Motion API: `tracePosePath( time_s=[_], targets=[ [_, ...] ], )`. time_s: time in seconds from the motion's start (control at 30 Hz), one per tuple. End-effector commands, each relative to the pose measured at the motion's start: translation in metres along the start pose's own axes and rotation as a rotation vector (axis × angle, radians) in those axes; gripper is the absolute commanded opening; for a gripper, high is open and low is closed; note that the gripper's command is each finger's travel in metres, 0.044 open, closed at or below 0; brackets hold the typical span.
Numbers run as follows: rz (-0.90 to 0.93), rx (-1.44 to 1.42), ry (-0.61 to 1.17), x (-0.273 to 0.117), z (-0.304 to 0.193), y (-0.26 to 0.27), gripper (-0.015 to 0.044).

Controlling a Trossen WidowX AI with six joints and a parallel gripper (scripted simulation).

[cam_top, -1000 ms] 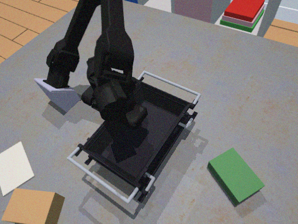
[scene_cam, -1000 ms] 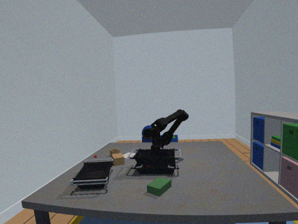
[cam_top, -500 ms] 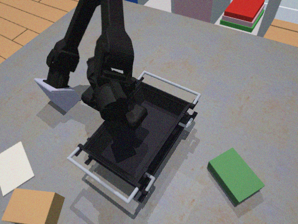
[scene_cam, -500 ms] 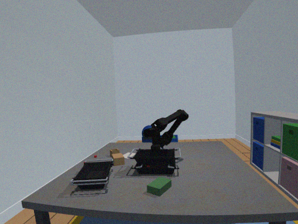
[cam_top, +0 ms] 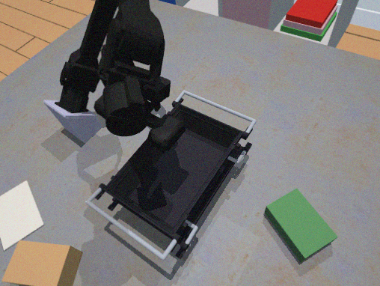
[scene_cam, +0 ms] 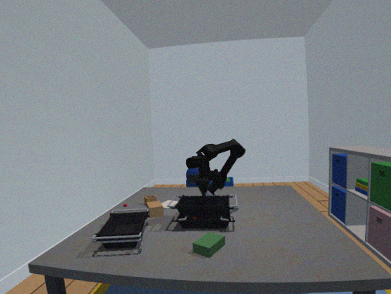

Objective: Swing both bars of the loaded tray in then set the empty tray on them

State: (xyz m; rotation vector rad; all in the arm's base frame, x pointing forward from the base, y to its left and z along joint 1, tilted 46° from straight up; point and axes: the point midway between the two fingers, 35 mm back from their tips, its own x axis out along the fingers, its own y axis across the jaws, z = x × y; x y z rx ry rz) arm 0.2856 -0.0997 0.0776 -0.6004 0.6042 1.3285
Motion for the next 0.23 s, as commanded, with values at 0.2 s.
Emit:
tracePosePath(
  time_s=[0.2],
  targets=[
    [-0.002, 0.020, -0.004, -0.050, 0.001, 0.005, 0.0440]
  ],
)
